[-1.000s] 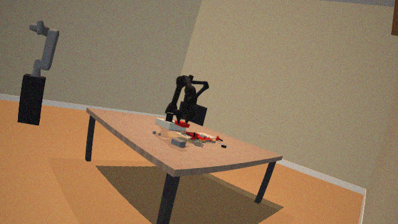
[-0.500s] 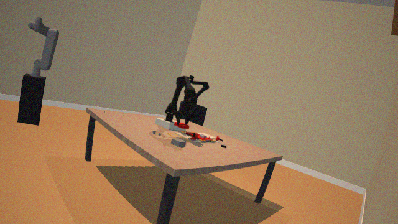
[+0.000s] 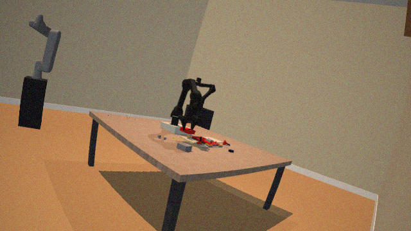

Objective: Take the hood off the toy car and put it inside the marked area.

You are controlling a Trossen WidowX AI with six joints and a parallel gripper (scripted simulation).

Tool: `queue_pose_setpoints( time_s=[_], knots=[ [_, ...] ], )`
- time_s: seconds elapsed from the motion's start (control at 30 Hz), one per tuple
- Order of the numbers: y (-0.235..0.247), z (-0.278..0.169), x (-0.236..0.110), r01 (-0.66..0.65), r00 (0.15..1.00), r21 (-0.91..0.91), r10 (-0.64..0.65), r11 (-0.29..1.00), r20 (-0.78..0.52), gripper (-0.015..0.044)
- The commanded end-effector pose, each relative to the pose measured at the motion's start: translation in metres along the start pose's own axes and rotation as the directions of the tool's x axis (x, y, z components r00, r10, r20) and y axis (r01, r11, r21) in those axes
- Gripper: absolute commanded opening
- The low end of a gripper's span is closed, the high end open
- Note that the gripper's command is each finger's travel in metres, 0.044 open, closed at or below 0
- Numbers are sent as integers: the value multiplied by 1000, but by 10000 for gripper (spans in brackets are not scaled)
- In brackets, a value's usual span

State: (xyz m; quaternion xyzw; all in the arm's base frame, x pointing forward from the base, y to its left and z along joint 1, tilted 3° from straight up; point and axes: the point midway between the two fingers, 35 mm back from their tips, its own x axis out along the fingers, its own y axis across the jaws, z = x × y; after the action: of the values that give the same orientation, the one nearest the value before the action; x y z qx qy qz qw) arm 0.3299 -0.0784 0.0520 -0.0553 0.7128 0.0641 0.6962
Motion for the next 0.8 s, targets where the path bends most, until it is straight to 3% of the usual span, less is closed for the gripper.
queue_pose_setpoints(
  time_s=[0.0, 0.77],
  knots=[
    [0, -1, 4, 1, 1000, -3, -1, 1000, -6, 0],
    [0, -1, 18, 1, 1000, -3, -1, 1000, -6, 0]
  ],
)
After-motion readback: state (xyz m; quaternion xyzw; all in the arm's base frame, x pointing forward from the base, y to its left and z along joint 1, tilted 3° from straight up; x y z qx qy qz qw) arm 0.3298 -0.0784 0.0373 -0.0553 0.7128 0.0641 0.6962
